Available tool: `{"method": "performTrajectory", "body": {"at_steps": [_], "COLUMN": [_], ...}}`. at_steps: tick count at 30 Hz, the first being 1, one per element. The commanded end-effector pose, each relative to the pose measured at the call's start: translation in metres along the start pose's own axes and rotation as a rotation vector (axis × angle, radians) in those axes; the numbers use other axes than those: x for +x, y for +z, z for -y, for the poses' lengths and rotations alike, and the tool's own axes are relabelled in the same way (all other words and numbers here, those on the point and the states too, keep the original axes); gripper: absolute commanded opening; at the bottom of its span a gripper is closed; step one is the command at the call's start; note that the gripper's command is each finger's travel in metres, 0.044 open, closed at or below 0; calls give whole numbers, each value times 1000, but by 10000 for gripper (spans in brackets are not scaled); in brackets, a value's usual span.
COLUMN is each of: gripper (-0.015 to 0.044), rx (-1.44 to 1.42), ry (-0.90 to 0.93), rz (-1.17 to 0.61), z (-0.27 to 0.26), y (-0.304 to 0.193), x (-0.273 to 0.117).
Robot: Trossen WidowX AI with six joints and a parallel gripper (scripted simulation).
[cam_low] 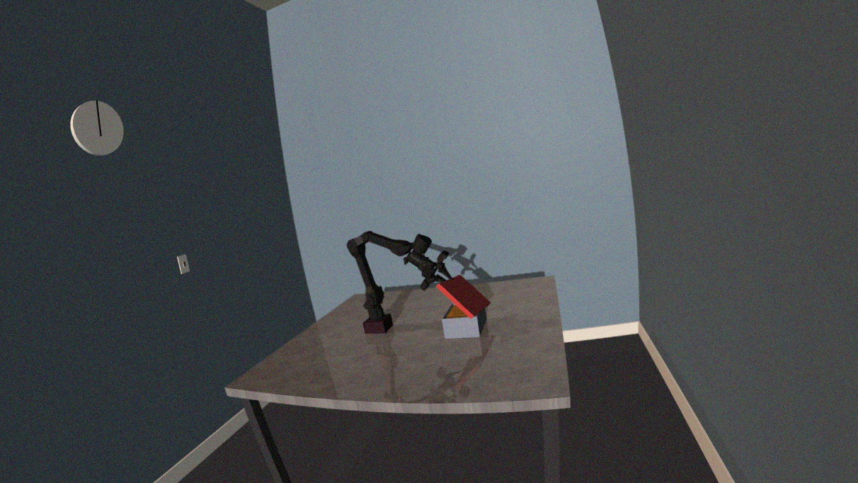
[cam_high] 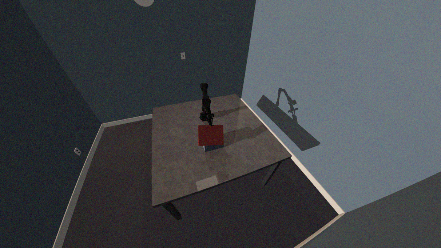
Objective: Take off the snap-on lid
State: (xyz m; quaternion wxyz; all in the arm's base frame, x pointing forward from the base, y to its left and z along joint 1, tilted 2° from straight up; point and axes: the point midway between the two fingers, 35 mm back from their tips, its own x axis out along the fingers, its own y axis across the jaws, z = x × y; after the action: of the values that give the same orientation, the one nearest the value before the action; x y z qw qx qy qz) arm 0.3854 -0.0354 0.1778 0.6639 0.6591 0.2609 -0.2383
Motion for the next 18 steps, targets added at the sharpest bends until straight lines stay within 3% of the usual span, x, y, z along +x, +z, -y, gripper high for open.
{"method": "performTrajectory", "body": {"at_steps": [1,18], "gripper": [0,0], "rx": [2,2], "ry": [7,7], "rz": [2,2], "z": [-6,-14], "y": [0,4], "x": [-4,-13]}}
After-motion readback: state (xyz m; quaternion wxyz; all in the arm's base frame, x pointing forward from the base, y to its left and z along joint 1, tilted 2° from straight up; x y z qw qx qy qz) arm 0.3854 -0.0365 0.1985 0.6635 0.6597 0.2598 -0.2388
